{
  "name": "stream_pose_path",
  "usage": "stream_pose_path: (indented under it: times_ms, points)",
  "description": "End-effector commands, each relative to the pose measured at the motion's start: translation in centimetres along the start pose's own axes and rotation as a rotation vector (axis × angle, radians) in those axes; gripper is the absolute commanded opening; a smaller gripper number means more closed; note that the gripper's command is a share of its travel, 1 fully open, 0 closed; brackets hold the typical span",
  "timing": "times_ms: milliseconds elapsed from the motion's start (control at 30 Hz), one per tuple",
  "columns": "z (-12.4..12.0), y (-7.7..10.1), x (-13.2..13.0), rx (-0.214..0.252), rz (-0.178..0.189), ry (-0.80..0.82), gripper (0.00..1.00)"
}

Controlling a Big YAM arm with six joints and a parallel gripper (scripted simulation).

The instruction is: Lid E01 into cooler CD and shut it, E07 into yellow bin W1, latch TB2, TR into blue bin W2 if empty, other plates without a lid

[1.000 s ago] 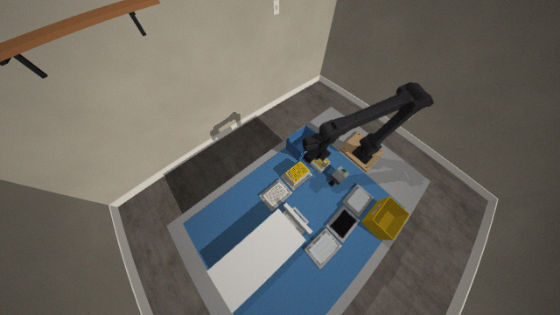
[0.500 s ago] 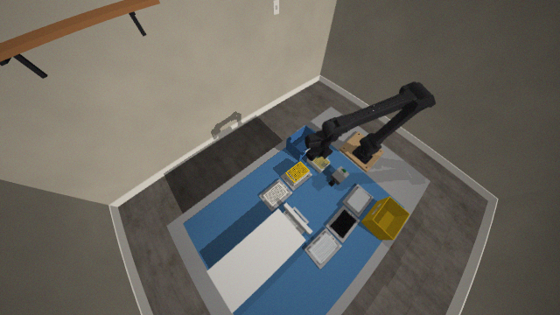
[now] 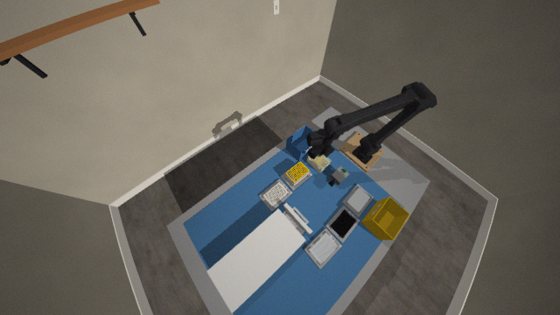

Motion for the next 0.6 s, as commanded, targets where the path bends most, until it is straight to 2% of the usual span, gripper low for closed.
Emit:
stream_pose_path:
  times_ms: [0, 300, 367, 567]
  points:
    - [0.8, 1.5, -0.5, -0.034, -0.022, 0.013, 0.00]
    - [0.8, 1.5, -0.5, -0.034, -0.022, 0.013, 0.00]
    - [1.2, 3.4, -0.7, -0.059, -0.039, 0.024, 0.00]
    - [1.2, 4.1, -0.7, -0.056, -0.038, 0.023, 0.00]
Point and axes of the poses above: the point where the finger pads meet when closed, its own y axis back along the fingers, its own x axis across the jaws, z = x × y, the point moved 8 cm from there along y, back along the fingers, and after that the axes turned 2 degrees about y, right-handed, at the moved point
